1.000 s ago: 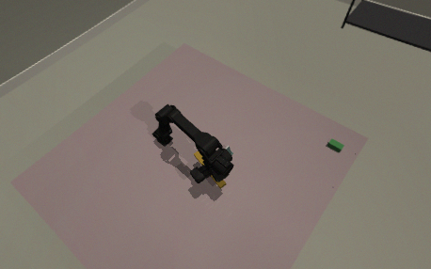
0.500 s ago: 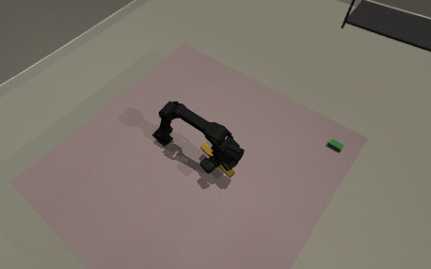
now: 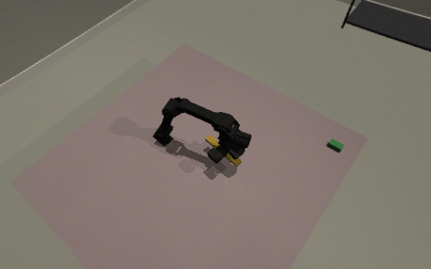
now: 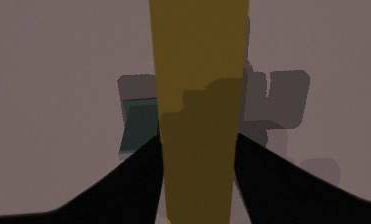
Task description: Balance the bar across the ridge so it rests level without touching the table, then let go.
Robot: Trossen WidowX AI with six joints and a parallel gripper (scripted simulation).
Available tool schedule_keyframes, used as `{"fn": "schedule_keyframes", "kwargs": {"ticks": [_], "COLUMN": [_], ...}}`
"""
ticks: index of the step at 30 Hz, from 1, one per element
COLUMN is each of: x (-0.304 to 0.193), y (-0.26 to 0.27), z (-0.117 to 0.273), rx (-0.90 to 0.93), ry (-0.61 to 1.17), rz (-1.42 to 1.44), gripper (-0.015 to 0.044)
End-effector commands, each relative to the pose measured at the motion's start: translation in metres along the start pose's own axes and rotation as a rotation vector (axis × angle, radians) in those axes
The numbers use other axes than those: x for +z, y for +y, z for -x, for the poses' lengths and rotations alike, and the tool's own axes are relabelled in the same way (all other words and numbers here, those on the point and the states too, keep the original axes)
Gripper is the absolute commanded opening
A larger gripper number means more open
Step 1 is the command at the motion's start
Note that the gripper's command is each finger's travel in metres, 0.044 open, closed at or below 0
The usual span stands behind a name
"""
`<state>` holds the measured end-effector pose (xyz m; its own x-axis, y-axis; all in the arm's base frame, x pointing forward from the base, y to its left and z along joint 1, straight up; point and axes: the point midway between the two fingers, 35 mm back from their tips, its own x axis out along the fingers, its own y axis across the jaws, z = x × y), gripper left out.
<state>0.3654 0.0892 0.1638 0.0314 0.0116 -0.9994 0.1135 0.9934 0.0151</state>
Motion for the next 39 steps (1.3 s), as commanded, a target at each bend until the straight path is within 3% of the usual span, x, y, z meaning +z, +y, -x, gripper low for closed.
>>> {"fn": "schedule_keyframes", "kwargs": {"ticks": [1, 11, 39], "x": [-0.005, -0.019, -0.019], "y": [0.014, 0.046, 0.047], "z": [0.000, 0.001, -0.041], "rx": [-0.003, 0.000, 0.000], "ry": [0.000, 0.001, 0.001], "rz": [0.016, 0.056, 0.057], "gripper": [0.0000, 0.0000, 0.0000]}}
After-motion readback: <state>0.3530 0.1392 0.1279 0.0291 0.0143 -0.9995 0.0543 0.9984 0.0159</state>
